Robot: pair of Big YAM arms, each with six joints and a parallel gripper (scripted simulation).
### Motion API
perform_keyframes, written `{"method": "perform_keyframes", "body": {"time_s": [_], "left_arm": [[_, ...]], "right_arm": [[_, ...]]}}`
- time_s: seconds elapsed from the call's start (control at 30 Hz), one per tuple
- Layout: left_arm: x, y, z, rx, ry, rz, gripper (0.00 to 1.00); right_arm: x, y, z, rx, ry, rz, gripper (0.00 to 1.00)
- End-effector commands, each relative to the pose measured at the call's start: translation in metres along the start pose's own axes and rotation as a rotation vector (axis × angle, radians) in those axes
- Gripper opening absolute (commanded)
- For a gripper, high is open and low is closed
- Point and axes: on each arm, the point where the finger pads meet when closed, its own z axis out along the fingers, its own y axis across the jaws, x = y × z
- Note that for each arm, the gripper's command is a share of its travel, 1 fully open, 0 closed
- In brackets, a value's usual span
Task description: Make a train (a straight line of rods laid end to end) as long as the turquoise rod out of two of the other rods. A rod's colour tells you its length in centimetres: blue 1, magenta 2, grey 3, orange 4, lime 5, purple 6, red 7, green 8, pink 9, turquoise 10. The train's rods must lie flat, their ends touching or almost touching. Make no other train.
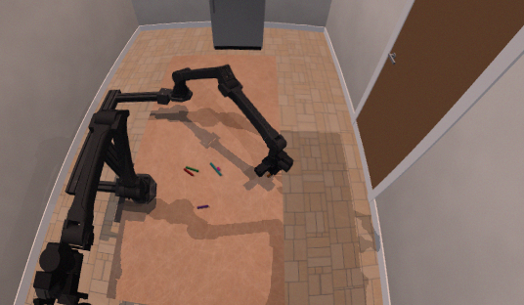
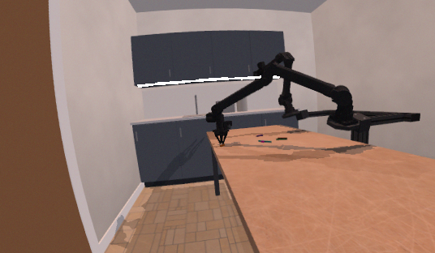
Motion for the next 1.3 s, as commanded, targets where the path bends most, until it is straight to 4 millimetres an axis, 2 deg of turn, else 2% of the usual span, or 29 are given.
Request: {"method": "perform_keyframes", "body": {"time_s": [0.0, 1.27], "left_arm": [[0.0093, 0.0057, -0.019, -0.024, 0.007, 0.0, 0.23], [0.0103, 0.0085, -0.0219, -0.033, 0.009, -0.003, 0.23]], "right_arm": [[-0.0487, -0.0061, -0.0084, 0.01, -0.074, -0.012, 1.0], [-0.0487, -0.0061, -0.0084, 0.01, -0.074, -0.012, 1.0]]}}
